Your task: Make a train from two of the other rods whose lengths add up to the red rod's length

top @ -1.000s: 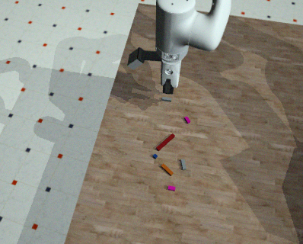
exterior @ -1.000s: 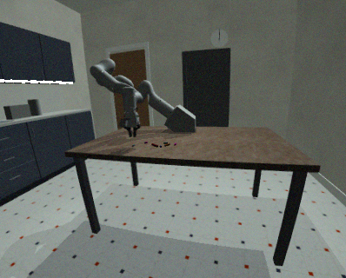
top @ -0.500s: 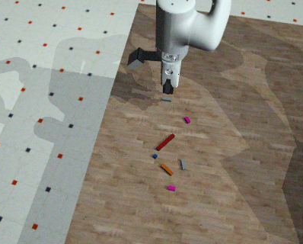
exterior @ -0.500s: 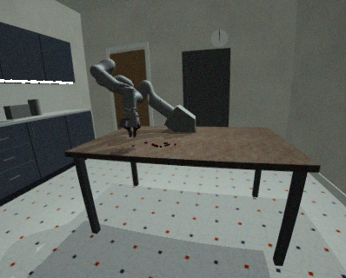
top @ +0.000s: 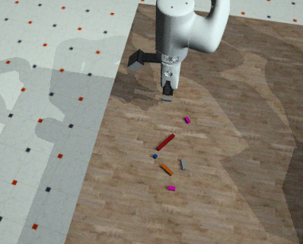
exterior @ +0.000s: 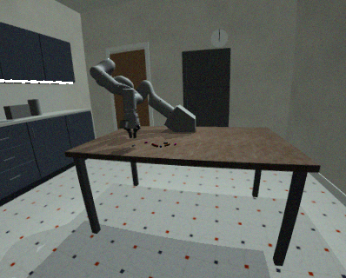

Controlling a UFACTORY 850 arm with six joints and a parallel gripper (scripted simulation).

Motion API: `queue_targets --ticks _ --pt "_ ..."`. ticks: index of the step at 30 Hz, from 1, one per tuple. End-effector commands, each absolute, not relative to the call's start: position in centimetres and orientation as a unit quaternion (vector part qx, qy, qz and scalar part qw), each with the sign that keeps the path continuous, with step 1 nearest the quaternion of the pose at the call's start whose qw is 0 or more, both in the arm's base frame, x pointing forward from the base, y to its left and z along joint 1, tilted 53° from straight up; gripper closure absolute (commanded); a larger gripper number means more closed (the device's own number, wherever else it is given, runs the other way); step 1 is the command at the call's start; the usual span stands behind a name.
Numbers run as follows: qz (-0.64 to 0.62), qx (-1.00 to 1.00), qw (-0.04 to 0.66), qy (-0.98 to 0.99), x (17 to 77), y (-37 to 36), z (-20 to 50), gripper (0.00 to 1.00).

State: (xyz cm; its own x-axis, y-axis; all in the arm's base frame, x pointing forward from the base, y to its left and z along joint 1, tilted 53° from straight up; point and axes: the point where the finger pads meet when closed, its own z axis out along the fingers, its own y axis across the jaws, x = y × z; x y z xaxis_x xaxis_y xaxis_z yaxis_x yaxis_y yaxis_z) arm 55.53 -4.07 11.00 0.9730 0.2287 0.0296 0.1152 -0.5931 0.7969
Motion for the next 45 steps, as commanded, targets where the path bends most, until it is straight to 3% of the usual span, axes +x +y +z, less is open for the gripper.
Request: queue_targets --ticks 1,45 --pt "0.065 0.890 0.440 0.097 55.7 -4.3 10.8 0.76" --pt "0.065 0.890 0.440 0.097 56.6 -7.3 8.5 0.76"
